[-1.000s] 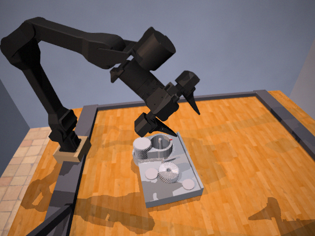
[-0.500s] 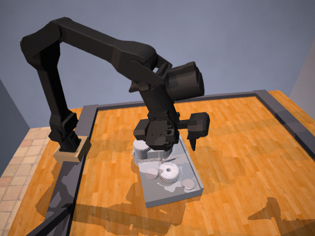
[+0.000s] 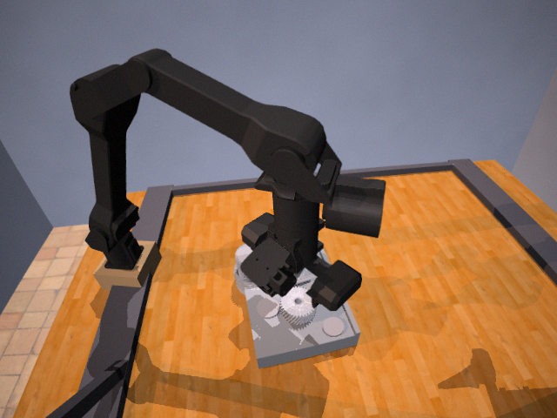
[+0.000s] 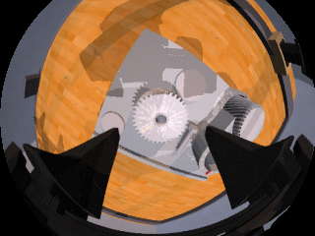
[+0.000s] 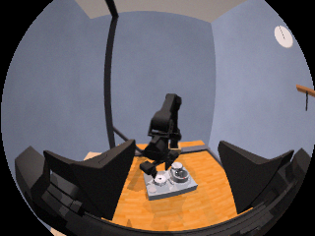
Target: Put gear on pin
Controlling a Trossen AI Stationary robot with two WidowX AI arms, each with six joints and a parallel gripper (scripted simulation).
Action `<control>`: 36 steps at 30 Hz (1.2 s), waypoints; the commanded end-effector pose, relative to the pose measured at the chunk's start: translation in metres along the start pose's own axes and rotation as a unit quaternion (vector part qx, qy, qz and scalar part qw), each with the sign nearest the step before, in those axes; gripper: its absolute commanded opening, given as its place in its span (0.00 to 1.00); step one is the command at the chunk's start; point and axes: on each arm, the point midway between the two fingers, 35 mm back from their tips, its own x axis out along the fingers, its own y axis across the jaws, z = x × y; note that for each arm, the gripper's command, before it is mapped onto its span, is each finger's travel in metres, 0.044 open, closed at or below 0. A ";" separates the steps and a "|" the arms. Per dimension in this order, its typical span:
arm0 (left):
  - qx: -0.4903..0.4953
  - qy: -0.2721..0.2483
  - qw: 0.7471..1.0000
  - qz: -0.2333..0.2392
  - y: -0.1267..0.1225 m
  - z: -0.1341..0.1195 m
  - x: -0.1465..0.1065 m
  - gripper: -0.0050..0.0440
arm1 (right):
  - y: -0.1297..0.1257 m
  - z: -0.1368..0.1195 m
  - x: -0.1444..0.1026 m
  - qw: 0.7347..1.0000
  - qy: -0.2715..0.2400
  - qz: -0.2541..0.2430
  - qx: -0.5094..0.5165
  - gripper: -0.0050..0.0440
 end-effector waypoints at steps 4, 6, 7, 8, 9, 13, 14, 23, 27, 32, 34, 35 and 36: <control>0.004 0.006 1.000 0.014 0.006 -0.003 -0.009 0.87 | 0.000 0.009 -0.001 1.000 -0.012 0.000 0.000 0.92; 0.004 0.006 1.000 0.014 0.006 -0.003 -0.009 0.87 | 0.000 0.009 -0.001 1.000 -0.012 0.000 0.000 0.92; 0.004 0.006 1.000 0.014 0.006 -0.003 -0.009 0.87 | 0.000 0.009 -0.001 1.000 -0.012 0.000 0.000 0.92; 0.004 0.006 1.000 0.014 0.006 -0.003 -0.009 0.87 | 0.000 0.009 -0.001 1.000 -0.012 0.000 0.000 0.92; 0.004 0.006 1.000 0.014 0.006 -0.003 -0.009 0.87 | 0.000 0.009 -0.001 1.000 -0.012 0.000 0.000 0.92; 0.001 0.007 1.000 0.015 0.004 -0.003 -0.011 0.87 | 0.000 0.009 -0.001 1.000 -0.012 0.000 0.000 0.92; 0.002 0.007 1.000 0.014 0.006 -0.003 -0.010 0.87 | 0.000 0.009 -0.001 1.000 -0.012 0.000 0.000 0.92; 0.002 0.007 1.000 0.013 0.004 -0.002 0.001 0.87 | 0.000 0.009 -0.001 1.000 -0.012 0.000 0.000 0.92; 0.002 0.006 1.000 0.012 0.002 -0.001 0.015 0.87 | 0.000 0.009 -0.001 1.000 -0.012 0.000 0.000 0.92; 0.001 0.005 1.000 0.009 0.002 -0.002 0.023 0.87 | 0.000 0.009 -0.001 1.000 -0.012 0.000 0.000 0.92; 0.001 0.004 1.000 0.008 0.002 -0.002 0.027 0.87 | 0.000 0.009 -0.001 1.000 -0.012 0.000 0.000 0.92; 0.001 0.003 1.000 0.007 0.002 -0.001 0.030 0.87 | 0.000 0.009 -0.001 1.000 -0.012 0.000 0.000 0.92; 0.001 0.003 1.000 0.006 0.002 -0.001 0.032 0.87 | 0.000 0.009 -0.001 1.000 -0.012 0.000 0.000 0.92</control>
